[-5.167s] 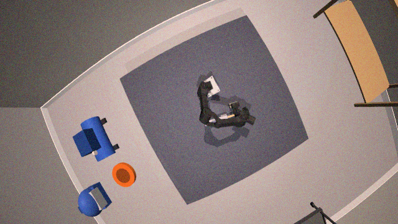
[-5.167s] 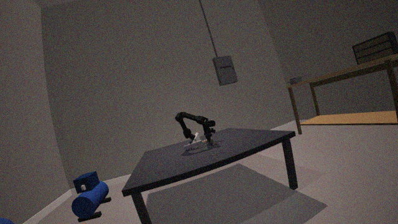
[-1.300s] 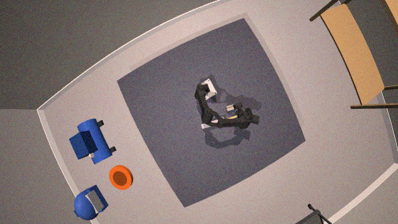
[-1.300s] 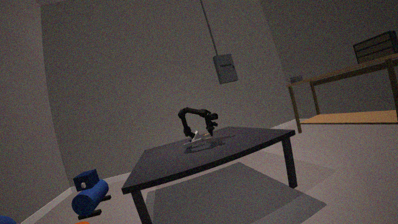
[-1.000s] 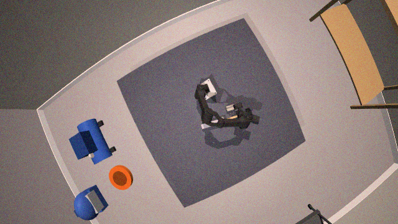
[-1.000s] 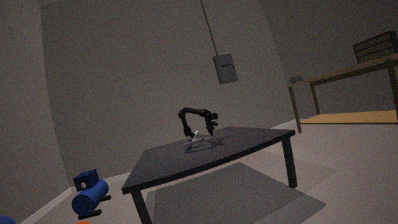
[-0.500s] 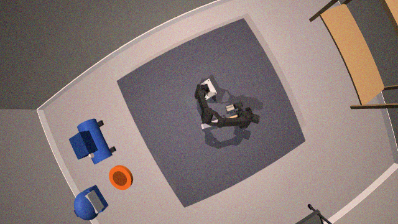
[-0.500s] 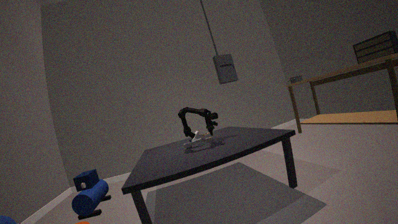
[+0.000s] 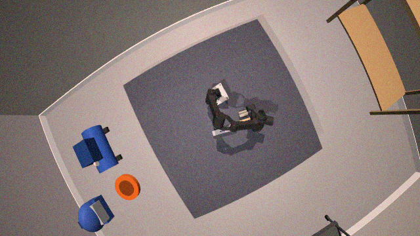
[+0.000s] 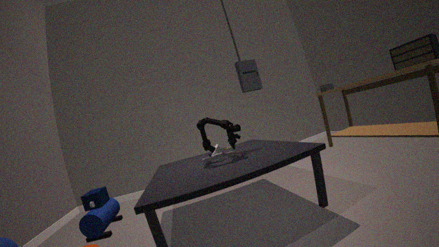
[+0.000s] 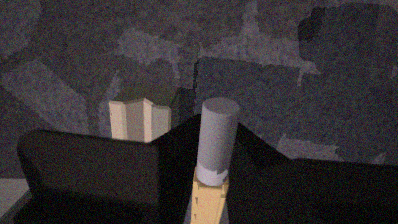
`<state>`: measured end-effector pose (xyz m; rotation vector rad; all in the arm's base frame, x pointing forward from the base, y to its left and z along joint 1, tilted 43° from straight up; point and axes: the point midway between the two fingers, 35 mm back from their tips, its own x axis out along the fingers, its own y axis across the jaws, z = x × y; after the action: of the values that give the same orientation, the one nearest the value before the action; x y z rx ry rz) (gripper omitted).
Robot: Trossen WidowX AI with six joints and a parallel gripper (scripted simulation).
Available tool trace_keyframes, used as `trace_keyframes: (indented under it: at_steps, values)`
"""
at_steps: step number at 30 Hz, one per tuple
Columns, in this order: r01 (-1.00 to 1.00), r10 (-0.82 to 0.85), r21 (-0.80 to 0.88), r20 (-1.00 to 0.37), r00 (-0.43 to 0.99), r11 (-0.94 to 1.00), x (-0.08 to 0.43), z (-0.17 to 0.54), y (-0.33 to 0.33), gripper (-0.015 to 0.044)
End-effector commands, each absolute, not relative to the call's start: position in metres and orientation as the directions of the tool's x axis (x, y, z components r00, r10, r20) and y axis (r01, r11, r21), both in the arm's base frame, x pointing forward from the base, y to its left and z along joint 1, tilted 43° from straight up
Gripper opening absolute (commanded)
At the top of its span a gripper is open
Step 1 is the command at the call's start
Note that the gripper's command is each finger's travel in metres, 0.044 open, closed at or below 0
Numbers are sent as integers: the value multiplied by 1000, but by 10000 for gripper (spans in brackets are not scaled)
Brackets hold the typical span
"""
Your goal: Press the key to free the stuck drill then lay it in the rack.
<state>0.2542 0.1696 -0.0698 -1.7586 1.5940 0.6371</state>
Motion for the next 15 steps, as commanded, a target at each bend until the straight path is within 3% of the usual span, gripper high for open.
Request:
trace_keyframes:
  at_steps: [1,15]
  values:
    - [-988,-658,-152,-741,131,-26,246,-73,170,0]
    - [-988,-658,-151,-742,130,-26,225,-82,172,0]
